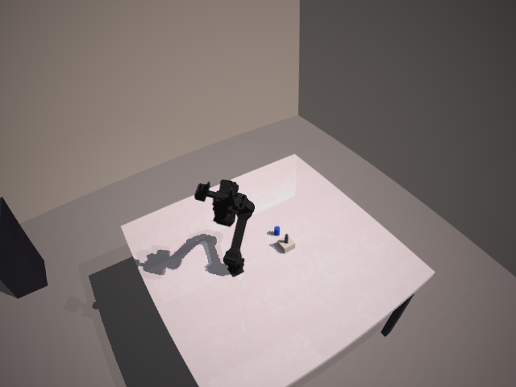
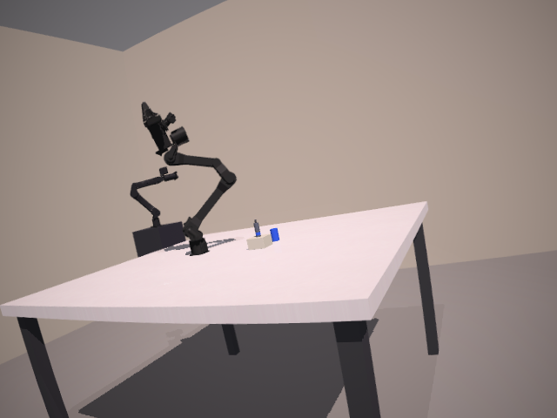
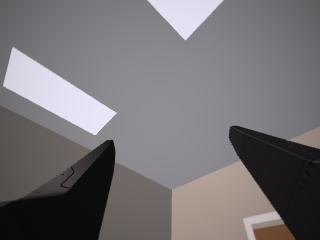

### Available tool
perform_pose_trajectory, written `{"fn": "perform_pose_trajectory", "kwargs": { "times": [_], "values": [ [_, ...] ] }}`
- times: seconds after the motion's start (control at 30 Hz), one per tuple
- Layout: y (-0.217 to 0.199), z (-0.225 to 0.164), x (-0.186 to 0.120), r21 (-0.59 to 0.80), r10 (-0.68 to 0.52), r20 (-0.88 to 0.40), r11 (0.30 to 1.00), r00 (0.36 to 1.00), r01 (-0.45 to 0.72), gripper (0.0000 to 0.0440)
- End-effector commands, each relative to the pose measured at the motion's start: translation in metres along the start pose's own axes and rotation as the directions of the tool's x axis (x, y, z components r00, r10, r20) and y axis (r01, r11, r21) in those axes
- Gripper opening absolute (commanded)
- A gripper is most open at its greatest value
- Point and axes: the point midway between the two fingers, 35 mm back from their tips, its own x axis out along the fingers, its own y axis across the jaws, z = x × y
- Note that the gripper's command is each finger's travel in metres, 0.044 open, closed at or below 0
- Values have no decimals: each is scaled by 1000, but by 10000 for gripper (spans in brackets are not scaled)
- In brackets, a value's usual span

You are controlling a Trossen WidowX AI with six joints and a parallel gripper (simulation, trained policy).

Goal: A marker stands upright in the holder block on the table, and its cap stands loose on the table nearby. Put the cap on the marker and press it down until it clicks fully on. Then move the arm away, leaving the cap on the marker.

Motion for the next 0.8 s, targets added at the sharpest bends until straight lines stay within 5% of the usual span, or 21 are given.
{"fn": "perform_pose_trajectory", "kwargs": {
  "times": [0.0, 0.23, 0.77],
  "values": [
    [1, -2, 0, 6, 3, -6, 1000, 1000, -3, 374],
    [7, -12, 2, 53, 27, -54, 998, 998, -24, 211],
    [27, -37, 4, 118, 106, -172, 989, 979, -86, 252]
  ]
}}
